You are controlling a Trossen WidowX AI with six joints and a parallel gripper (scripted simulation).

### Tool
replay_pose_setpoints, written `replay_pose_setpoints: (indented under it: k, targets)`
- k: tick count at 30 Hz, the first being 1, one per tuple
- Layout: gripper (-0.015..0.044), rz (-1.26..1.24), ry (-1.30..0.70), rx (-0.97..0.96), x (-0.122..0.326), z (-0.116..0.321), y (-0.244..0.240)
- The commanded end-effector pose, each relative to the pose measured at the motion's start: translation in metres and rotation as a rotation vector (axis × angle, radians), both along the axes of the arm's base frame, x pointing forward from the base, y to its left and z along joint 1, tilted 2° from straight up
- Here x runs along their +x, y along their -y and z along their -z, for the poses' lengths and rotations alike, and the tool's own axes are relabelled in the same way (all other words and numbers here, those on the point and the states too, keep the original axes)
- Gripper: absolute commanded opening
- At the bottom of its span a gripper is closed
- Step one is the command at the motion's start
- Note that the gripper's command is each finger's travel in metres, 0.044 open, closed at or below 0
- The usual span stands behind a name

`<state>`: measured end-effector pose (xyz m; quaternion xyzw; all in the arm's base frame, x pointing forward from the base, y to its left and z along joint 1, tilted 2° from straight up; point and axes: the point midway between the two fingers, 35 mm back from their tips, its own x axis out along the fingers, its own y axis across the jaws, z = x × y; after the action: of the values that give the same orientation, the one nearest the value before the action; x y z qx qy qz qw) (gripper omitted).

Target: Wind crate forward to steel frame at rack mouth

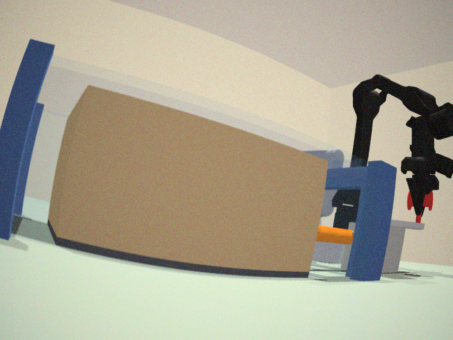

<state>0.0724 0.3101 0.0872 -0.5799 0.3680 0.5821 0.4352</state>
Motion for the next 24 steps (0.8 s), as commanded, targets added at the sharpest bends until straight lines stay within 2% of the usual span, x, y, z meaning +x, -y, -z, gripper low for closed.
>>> replay_pose_setpoints:
  k: [1, 24]
  targets:
    - [0.0000, 0.004, -0.015, -0.029, -0.006, 0.004, 0.012]
    - [0.0000, 0.004, -0.015, -0.031, -0.012, 0.006, 0.038]
